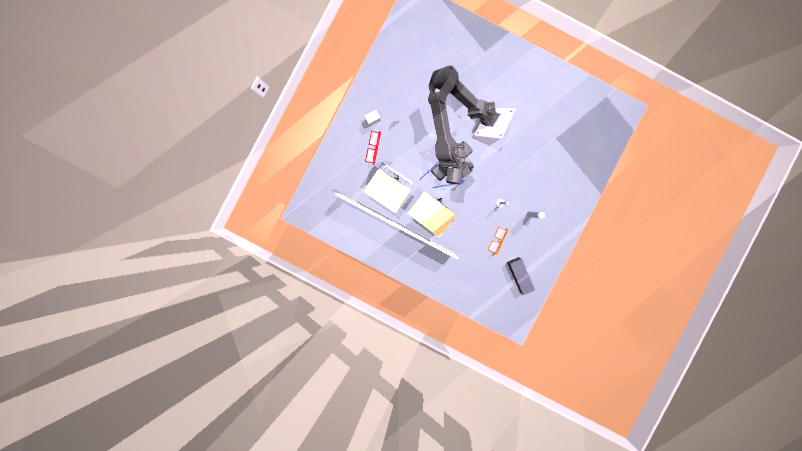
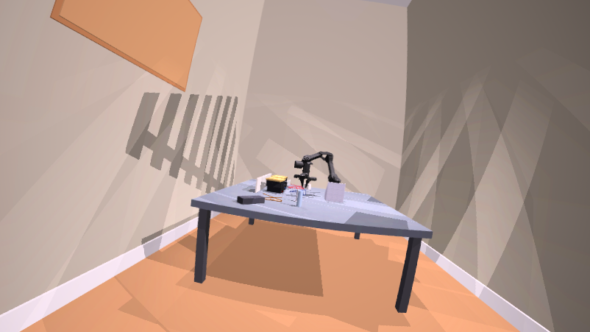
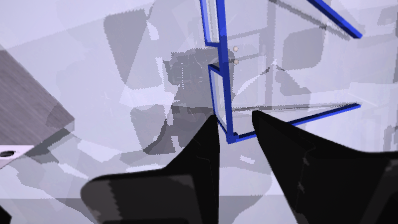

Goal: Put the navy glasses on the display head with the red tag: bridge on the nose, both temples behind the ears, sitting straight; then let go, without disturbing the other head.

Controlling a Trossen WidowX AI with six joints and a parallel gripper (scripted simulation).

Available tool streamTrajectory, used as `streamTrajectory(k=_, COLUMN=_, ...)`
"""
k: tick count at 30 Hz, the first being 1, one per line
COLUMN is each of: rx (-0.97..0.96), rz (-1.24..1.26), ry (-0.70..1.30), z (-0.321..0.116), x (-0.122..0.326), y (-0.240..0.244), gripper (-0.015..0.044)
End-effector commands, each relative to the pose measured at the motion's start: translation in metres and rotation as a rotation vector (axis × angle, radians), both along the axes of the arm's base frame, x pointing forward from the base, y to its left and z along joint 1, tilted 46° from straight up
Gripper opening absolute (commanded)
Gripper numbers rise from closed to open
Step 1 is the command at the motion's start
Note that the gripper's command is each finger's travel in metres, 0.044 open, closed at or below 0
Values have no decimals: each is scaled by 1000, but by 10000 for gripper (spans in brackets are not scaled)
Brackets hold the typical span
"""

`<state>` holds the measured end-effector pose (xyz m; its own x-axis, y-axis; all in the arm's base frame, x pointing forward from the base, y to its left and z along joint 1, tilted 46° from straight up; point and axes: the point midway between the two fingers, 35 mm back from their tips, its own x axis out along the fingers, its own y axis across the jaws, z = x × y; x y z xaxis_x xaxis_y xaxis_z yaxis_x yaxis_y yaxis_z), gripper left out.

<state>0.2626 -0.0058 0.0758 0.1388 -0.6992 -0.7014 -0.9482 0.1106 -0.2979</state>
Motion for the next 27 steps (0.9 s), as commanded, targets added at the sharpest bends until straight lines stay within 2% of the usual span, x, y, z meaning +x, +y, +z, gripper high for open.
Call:
streamTrajectory(k=1, rx=-3, rz=3, ry=2, z=-4, x=0, y=-4, gripper=120)
streamTrajectory(k=27, rx=-7, rz=2, ry=1, z=-30, x=1, y=-30, gripper=120)
